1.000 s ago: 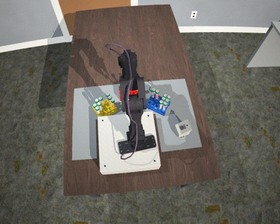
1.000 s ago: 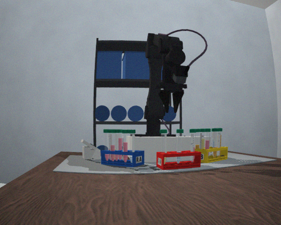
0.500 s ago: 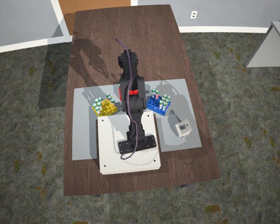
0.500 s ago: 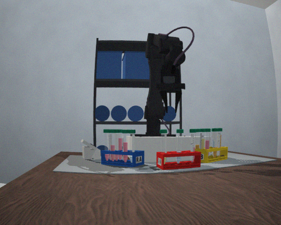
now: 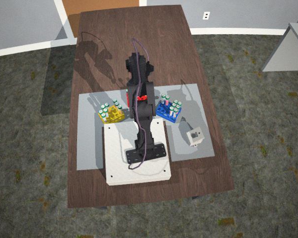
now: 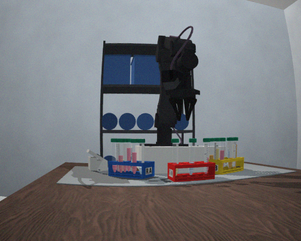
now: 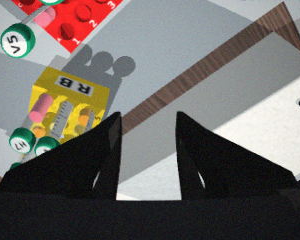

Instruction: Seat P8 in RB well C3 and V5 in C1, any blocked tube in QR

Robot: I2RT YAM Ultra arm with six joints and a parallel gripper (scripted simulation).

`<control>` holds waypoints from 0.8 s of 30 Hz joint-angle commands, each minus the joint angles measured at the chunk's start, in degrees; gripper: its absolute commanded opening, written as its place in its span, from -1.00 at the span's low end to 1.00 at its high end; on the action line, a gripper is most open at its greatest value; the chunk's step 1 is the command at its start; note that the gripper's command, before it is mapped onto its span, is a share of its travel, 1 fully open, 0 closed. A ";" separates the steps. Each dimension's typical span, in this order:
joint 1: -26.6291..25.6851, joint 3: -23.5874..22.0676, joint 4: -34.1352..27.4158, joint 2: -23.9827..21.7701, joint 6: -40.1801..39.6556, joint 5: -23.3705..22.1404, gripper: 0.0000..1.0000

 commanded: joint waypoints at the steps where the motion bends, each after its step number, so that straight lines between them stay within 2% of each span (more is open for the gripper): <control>1: -1.82 4.55 -0.58 2.59 2.10 0.38 -0.40; 5: -3.77 10.15 -1.45 7.25 -0.61 0.54 -0.40; 7: -3.77 10.15 -1.45 7.25 -0.61 0.54 -0.40; 18: -7.60 26.21 -5.59 19.05 -4.42 0.63 -0.40; 20: -7.21 26.54 -6.01 19.21 -4.40 0.59 -0.40; 22: -6.32 25.97 -5.91 16.77 -4.32 0.33 -0.40; 24: -6.32 25.97 -5.91 16.77 -4.32 0.33 -0.40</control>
